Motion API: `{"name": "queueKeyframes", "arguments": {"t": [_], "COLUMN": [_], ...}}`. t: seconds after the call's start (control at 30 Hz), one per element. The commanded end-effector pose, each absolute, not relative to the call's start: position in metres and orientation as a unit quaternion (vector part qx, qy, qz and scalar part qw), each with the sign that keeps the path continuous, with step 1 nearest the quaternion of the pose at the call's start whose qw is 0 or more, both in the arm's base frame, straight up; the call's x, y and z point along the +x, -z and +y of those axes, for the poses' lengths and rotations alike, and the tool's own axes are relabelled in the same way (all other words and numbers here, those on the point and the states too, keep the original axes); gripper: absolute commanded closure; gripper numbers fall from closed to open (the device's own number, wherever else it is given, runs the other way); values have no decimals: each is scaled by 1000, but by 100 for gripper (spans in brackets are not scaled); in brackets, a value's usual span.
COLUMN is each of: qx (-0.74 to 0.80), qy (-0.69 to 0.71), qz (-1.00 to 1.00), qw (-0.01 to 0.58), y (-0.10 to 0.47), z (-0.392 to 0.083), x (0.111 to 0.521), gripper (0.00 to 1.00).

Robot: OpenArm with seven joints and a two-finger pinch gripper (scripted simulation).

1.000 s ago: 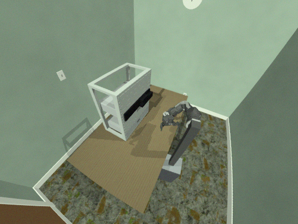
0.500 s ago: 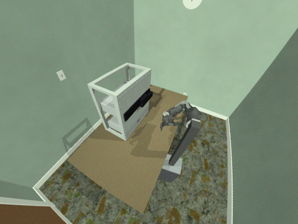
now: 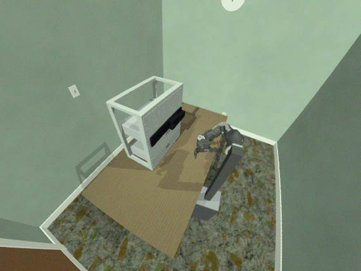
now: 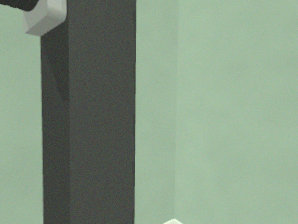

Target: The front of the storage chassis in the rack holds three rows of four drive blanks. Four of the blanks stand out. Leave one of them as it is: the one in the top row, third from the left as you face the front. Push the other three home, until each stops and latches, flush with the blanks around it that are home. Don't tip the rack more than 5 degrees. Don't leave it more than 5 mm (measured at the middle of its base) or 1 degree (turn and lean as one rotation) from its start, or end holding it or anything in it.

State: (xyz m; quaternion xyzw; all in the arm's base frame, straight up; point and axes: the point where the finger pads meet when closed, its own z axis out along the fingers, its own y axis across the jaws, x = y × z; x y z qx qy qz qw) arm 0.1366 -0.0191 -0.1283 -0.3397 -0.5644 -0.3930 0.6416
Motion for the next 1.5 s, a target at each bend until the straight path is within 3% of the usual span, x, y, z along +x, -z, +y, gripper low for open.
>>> {"name": "queueKeyframes", "arguments": {"t": [0.0,0.83,1.47], "qx": [-339,-356,-424], "qy": [394,399,416], "qz": [-565,-567,-579], "qw": [641,627,559], "y": [128,132,152], "z": [-19,-16,-10], "x": [137,139,151], "gripper": [0,0,0]}}
